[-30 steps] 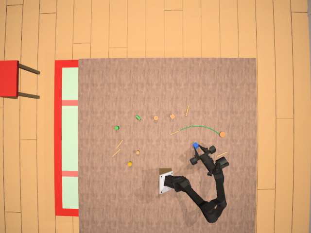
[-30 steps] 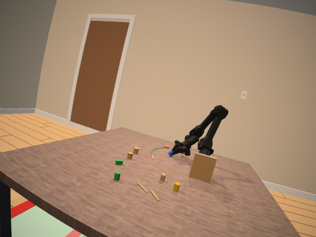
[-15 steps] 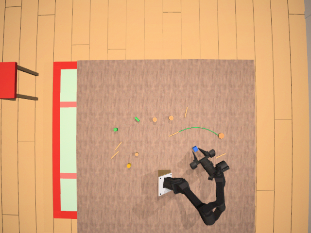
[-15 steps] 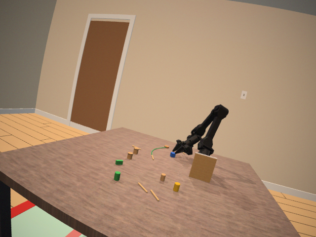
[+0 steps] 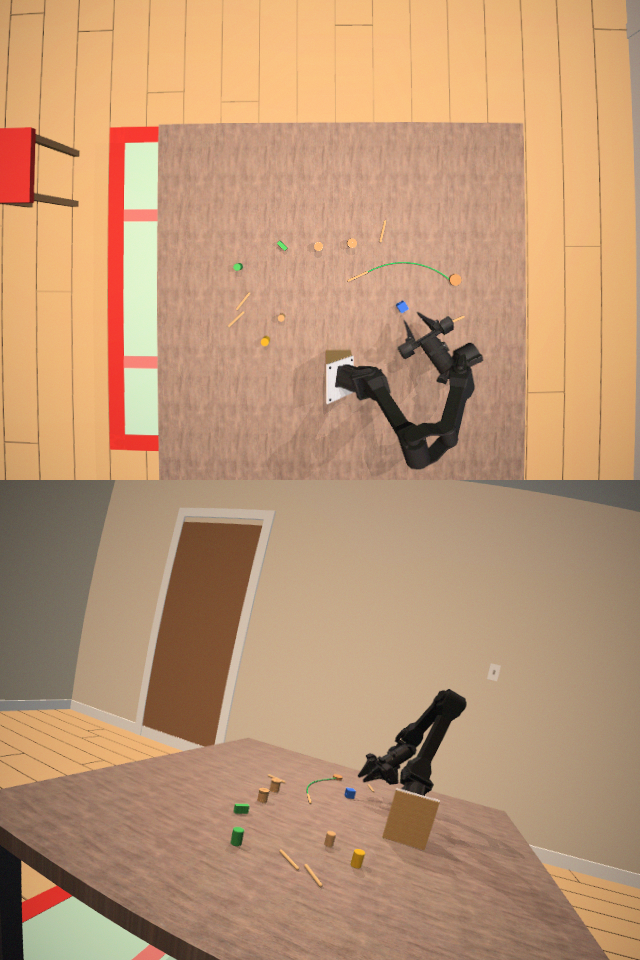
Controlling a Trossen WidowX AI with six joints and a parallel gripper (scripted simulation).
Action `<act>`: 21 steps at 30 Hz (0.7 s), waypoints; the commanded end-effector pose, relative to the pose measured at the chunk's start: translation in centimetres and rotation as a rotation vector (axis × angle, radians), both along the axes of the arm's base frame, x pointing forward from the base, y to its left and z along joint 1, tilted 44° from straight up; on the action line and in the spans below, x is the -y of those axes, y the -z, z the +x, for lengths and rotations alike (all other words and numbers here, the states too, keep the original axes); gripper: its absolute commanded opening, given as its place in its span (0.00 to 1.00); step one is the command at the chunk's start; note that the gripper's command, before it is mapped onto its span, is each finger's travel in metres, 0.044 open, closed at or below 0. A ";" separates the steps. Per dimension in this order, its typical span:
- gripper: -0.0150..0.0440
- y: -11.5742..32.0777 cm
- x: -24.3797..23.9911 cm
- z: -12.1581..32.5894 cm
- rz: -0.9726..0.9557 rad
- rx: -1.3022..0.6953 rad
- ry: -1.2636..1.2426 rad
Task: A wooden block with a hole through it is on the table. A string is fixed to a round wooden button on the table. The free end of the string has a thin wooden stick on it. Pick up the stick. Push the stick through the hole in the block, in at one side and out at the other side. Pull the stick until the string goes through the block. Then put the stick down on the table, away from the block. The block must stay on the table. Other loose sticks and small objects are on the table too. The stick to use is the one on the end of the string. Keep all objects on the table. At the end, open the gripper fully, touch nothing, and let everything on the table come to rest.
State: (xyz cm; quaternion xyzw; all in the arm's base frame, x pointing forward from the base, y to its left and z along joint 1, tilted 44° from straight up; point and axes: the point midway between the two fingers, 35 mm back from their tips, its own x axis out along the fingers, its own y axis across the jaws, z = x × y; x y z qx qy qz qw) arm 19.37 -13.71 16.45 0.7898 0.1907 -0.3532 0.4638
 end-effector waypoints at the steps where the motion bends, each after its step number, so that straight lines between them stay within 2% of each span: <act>1: 0.65 -0.1 -0.1 0.0 -0.001 0.004 -0.004; 3: 0.65 -0.1 -0.1 0.0 -0.001 0.004 -0.004; 5: 0.74 0.3 -0.1 0.1 -0.057 -0.032 -0.058; 11: 1.00 2.7 -0.7 0.6 -0.525 -0.311 -0.625; 21: 1.00 3.9 -1.6 1.9 -1.184 -0.781 -1.796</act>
